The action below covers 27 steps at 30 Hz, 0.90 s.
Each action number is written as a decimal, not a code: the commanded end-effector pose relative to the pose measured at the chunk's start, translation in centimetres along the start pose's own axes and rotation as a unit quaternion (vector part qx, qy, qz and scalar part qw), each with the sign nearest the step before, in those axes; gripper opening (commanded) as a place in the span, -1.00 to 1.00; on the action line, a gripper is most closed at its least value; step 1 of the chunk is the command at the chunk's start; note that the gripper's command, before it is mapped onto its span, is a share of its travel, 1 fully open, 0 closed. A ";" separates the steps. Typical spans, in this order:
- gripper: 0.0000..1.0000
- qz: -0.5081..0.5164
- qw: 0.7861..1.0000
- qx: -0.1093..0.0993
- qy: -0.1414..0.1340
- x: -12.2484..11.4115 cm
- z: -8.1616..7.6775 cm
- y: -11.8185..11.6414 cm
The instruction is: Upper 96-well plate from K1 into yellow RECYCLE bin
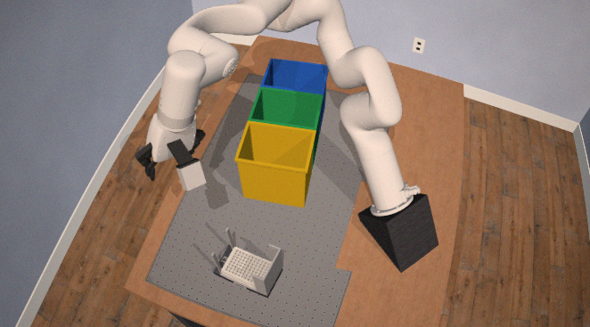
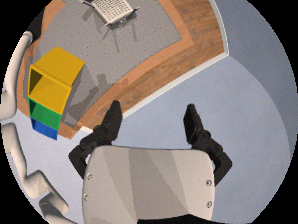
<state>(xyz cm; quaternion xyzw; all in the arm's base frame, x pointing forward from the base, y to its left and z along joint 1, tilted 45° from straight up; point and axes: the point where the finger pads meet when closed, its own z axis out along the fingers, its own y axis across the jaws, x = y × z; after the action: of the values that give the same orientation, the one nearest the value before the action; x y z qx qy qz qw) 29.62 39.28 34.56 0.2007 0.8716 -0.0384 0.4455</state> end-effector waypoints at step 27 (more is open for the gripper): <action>1.00 0.393 0.919 0.008 0.039 1.4 -4.1 -1.7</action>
<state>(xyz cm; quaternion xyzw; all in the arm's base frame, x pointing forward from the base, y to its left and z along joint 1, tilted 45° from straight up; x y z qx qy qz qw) 26.04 39.02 35.72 0.4942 0.7650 0.1180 0.3958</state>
